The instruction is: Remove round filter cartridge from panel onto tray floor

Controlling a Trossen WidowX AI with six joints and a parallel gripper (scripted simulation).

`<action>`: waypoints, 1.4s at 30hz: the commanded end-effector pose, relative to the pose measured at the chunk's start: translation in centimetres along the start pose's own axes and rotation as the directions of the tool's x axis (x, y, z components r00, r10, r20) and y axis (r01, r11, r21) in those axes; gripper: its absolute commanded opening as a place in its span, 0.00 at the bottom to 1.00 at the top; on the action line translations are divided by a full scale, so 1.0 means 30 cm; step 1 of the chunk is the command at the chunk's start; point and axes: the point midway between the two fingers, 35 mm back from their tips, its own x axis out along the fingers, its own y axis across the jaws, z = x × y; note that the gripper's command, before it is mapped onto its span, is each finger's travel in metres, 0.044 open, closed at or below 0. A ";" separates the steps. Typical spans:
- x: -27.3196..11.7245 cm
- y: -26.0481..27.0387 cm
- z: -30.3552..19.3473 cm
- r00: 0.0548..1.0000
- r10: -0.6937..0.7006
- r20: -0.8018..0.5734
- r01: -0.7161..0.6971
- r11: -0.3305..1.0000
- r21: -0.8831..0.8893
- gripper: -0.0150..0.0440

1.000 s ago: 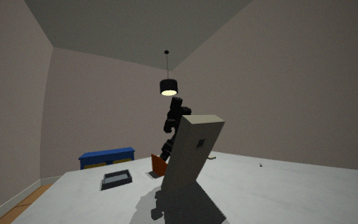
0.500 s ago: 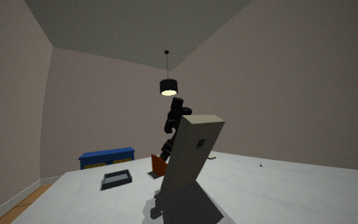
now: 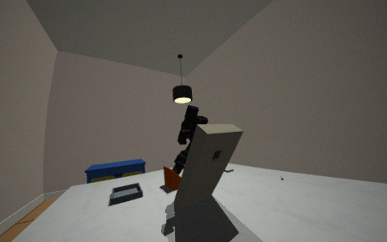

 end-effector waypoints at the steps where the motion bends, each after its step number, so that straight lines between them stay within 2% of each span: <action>1: 0.017 -0.004 -0.003 1.000 -0.005 -0.005 0.005 1.000 0.000 0.44; 5: 0.020 -0.004 -0.003 1.000 -0.005 -0.005 0.005 1.000 0.000 0.44; 14: 0.003 0.000 0.000 1.000 0.000 0.001 0.000 1.000 0.001 0.34; 16: 0.003 0.000 0.000 1.000 0.000 0.001 0.000 1.000 0.001 0.25; 19: 0.006 -0.001 0.000 1.000 -0.001 0.000 0.001 1.000 -0.016 0.25; 30: 0.026 -0.003 -0.003 1.000 -0.004 -0.005 0.002 0.933 -0.360 0.25; 42: 0.033 -0.003 -0.003 1.000 -0.005 -0.005 0.000 0.707 -0.707 0.25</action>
